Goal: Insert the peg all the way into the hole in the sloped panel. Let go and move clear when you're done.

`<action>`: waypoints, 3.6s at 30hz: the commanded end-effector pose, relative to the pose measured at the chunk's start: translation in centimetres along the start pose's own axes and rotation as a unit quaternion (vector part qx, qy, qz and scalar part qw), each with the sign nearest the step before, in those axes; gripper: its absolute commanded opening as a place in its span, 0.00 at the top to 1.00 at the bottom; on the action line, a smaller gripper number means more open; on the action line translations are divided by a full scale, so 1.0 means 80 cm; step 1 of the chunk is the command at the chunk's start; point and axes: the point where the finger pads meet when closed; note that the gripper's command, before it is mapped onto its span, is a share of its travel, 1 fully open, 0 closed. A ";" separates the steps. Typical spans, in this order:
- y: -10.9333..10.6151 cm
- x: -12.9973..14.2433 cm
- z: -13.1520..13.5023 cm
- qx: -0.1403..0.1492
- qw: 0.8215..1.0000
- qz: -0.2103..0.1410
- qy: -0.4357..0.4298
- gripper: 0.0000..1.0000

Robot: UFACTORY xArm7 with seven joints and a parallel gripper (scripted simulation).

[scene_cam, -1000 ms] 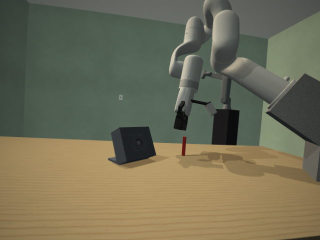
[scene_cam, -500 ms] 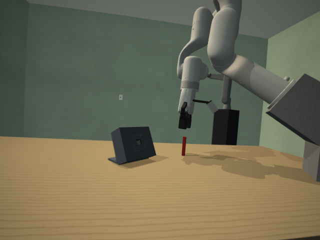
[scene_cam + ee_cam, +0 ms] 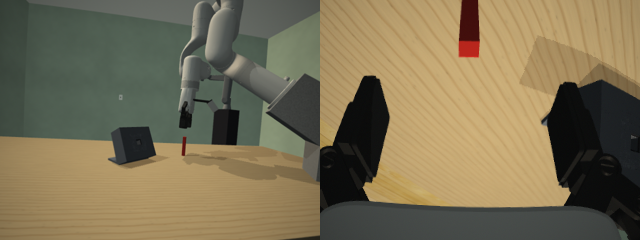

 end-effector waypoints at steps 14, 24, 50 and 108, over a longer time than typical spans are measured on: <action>-0.002 0.001 0.000 -0.007 1.000 0.020 0.000 0.00; -0.002 0.001 0.000 -0.007 1.000 0.020 0.000 0.00; 0.042 0.000 -0.001 -0.007 1.000 0.020 0.000 0.00; -0.045 0.006 -0.004 -0.007 1.000 0.020 0.000 1.00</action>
Point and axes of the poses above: the point where the finger pads meet when closed, its own y axis out along the fingers, its own z axis across the jaws, x = y × z, and after that the axes turned 5 degrees about -y, right-handed
